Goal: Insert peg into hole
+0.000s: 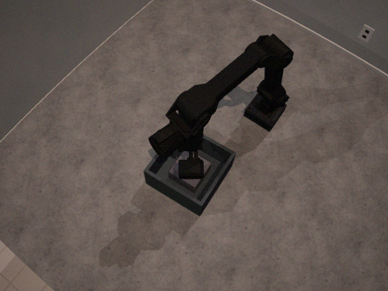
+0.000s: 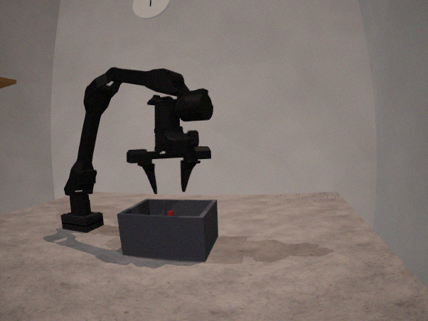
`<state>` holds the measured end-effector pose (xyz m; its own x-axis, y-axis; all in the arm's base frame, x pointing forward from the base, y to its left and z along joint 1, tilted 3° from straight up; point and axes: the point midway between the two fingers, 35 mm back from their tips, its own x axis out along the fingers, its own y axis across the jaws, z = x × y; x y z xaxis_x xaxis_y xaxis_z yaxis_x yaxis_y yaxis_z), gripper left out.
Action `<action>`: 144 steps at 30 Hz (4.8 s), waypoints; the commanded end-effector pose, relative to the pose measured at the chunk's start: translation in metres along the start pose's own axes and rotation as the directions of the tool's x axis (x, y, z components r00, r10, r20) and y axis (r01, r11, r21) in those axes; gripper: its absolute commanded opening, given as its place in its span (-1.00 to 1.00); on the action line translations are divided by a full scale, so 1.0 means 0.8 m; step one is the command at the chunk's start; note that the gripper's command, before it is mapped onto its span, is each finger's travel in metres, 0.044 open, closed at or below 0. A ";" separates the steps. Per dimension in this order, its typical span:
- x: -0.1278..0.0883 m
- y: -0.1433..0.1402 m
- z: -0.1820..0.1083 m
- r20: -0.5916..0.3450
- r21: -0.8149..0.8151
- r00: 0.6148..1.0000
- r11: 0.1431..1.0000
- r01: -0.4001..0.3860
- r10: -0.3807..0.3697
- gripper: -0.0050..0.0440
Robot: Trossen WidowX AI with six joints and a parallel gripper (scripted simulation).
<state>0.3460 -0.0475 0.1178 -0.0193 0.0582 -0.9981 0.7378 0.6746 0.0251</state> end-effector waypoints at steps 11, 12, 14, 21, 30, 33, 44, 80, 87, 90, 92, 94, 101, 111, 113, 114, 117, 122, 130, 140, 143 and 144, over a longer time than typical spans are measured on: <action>-0.004 0.000 0.001 0.007 -0.002 1.000 1.000 -0.004 0.004 1.00; -0.004 0.000 0.001 0.007 -0.002 1.000 1.000 -0.004 0.004 1.00; -0.004 0.000 0.001 0.007 -0.002 1.000 1.000 -0.004 0.004 1.00; -0.004 0.000 0.001 0.007 -0.002 1.000 1.000 -0.004 0.004 1.00; -0.004 0.000 0.001 0.007 -0.002 1.000 1.000 -0.004 0.004 1.00; -0.004 0.000 0.001 0.007 -0.002 1.000 1.000 -0.004 0.004 1.00; -0.004 0.000 0.001 0.007 -0.002 1.000 1.000 -0.004 0.004 1.00; -0.004 0.000 0.001 0.007 -0.002 1.000 1.000 -0.004 0.004 1.00; -0.004 0.000 0.001 0.007 -0.002 1.000 1.000 -0.004 0.004 1.00; -0.004 0.000 0.001 0.007 -0.002 1.000 1.000 -0.004 0.004 1.00; -0.004 0.000 0.001 0.007 -0.002 1.000 1.000 -0.004 0.004 1.00; -0.004 0.000 0.001 0.007 -0.002 1.000 1.000 -0.004 0.004 1.00; -0.004 0.000 0.001 0.007 -0.002 1.000 1.000 -0.004 0.004 1.00; -0.004 0.000 0.001 0.007 -0.002 1.000 1.000 -0.004 0.004 1.00; -0.004 0.000 0.001 0.007 -0.002 1.000 1.000 -0.004 0.004 1.00; -0.004 0.000 0.001 0.007 -0.002 1.000 1.000 -0.004 0.004 1.00; -0.004 0.000 0.001 0.007 -0.002 1.000 1.000 -0.004 0.004 1.00; -0.004 0.000 0.001 0.007 -0.002 1.000 1.000 -0.004 0.004 1.00; -0.004 0.000 0.001 0.007 -0.002 1.000 1.000 -0.004 0.004 1.00; -0.004 0.000 0.001 0.007 -0.002 1.000 1.000 -0.004 0.004 1.00; -0.004 0.000 0.001 0.007 -0.002 1.000 1.000 -0.004 0.004 1.00; -0.004 0.000 0.001 0.007 -0.002 1.000 1.000 -0.004 0.004 1.00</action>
<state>0.3467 -0.0479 0.1212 -0.0117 0.0569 -0.9983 0.7367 0.6755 0.0298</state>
